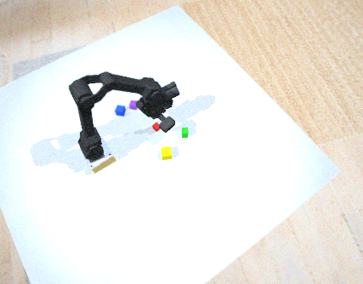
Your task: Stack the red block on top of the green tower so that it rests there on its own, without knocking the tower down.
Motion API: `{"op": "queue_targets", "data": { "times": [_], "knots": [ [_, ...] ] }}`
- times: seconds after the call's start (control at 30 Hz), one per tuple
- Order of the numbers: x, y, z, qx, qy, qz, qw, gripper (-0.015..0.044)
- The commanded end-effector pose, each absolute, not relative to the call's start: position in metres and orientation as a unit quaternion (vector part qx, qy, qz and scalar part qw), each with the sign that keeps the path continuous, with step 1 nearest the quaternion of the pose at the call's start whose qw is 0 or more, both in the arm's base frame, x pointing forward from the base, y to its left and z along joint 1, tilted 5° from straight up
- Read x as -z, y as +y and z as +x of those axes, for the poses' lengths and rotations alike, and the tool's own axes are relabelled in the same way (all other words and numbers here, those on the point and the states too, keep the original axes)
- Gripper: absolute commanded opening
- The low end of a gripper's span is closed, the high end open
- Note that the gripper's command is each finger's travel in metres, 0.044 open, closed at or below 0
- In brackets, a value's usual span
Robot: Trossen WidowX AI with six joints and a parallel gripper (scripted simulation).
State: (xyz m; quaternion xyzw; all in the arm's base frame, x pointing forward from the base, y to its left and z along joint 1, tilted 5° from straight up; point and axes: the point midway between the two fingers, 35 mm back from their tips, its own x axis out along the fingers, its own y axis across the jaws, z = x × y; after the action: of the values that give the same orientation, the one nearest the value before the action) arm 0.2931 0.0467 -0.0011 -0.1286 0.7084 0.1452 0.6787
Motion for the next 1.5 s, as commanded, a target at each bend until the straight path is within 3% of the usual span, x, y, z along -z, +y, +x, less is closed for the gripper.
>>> {"op": "queue_targets", "data": {
  "times": [0.0, 1.27, 1.47],
  "knots": [
    [0.008, 0.046, 0.291, -0.142, 0.712, -0.129, 0.676, 0.0440],
    [0.038, 0.046, 0.288, -0.142, 0.712, -0.129, 0.676, 0.0440],
    [0.038, 0.046, 0.288, -0.142, 0.712, -0.129, 0.676, 0.0282]
  ]
}}
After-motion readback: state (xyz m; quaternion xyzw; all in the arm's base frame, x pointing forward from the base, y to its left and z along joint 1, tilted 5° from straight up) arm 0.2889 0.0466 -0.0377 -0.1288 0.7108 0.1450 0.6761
